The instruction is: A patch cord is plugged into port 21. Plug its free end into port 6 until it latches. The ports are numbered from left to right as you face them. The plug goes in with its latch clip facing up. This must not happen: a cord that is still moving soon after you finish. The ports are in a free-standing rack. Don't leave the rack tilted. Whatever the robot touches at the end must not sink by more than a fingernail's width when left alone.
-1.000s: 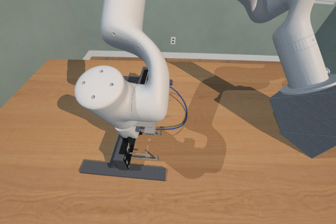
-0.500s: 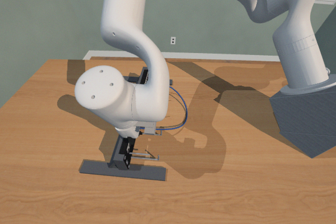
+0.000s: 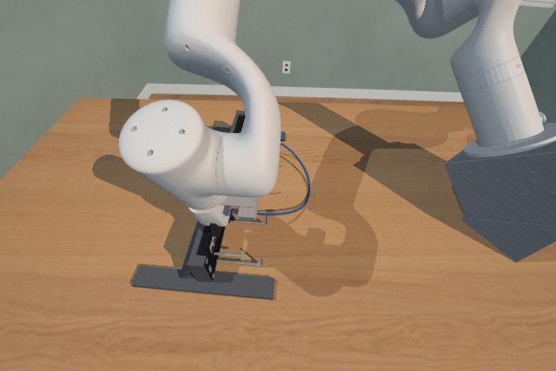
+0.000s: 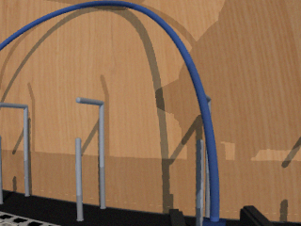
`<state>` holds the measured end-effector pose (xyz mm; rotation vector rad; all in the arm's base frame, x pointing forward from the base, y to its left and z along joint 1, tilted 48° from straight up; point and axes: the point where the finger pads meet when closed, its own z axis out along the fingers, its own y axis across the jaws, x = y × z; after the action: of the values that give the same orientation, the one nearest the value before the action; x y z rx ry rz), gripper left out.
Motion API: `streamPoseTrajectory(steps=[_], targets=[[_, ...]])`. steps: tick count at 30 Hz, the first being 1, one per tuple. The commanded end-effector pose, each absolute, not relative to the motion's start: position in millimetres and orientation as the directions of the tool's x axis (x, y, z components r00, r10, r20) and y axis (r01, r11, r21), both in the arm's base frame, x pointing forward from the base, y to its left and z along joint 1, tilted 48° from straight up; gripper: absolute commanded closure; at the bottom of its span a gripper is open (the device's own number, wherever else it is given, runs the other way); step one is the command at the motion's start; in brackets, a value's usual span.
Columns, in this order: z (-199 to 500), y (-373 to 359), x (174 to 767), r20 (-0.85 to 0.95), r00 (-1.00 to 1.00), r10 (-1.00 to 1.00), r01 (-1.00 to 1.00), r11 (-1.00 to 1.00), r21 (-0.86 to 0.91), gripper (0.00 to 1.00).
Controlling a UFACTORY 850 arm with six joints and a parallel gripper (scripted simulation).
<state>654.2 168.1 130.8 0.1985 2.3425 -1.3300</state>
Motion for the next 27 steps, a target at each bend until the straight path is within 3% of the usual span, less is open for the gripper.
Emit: streamPoseTrajectory(steps=[1,27], targets=[[135,172,652,-0.439,-0.894,-0.089,0.332,0.528,-0.781,0.61],[177,210,625,-0.439,-0.894,-0.089,0.332,0.528,-0.781,0.61]])
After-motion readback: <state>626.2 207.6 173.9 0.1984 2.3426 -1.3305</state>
